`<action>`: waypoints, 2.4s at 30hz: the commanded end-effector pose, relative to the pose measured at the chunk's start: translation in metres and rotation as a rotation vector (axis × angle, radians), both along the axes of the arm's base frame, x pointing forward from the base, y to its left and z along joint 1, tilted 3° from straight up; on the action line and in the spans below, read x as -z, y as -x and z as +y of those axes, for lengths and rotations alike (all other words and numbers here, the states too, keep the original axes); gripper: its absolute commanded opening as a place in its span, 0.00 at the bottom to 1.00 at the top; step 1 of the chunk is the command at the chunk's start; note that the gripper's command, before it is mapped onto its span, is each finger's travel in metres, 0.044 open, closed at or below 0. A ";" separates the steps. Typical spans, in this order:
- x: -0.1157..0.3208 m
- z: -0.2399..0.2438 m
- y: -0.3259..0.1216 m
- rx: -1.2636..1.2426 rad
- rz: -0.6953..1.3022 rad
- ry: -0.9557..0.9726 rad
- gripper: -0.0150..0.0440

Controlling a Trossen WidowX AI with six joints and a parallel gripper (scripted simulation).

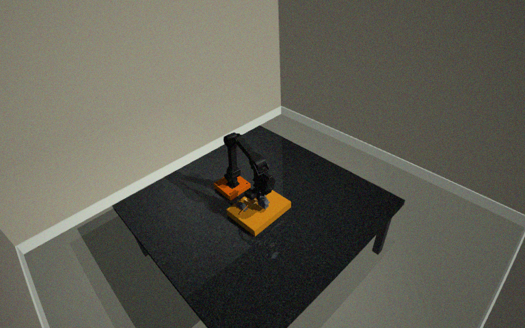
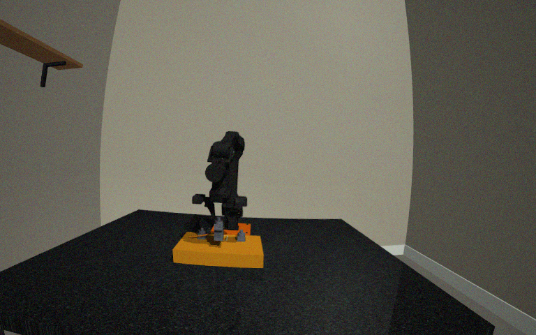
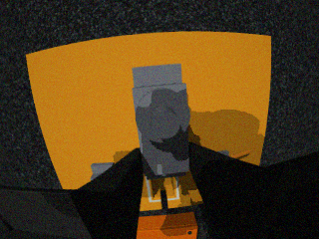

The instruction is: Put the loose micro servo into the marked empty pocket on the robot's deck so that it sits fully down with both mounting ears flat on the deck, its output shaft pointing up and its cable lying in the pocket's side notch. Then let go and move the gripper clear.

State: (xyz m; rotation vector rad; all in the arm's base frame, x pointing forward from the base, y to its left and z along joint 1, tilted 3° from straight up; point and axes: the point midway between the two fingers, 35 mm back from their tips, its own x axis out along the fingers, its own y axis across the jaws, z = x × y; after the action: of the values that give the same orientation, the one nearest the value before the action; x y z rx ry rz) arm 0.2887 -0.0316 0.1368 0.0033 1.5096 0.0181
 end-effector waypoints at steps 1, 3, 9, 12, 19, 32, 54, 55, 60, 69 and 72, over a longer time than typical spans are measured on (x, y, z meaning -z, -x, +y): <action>-0.001 0.001 0.010 0.010 -0.005 -0.006 0.25; 0.000 0.001 0.018 0.010 -0.004 -0.006 0.25; 0.002 0.001 0.043 0.010 -0.002 -0.006 0.25; 0.002 0.001 0.056 0.010 -0.002 -0.006 0.25; 0.005 0.001 0.086 0.010 0.001 -0.006 0.25; 0.011 0.001 0.105 0.010 0.002 -0.006 0.25; 0.027 0.002 0.105 0.010 0.002 -0.006 0.25; 0.028 0.002 0.105 0.010 0.002 -0.006 0.25; 0.033 0.002 0.105 0.010 0.002 -0.006 0.25; 0.041 0.002 0.105 0.010 0.002 -0.006 0.25; 0.043 0.002 0.104 0.010 0.002 -0.006 0.25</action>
State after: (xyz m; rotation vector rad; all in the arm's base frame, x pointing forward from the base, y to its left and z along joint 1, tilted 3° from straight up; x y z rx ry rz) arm 0.1838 -0.0297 0.0964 0.0166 1.5129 0.0133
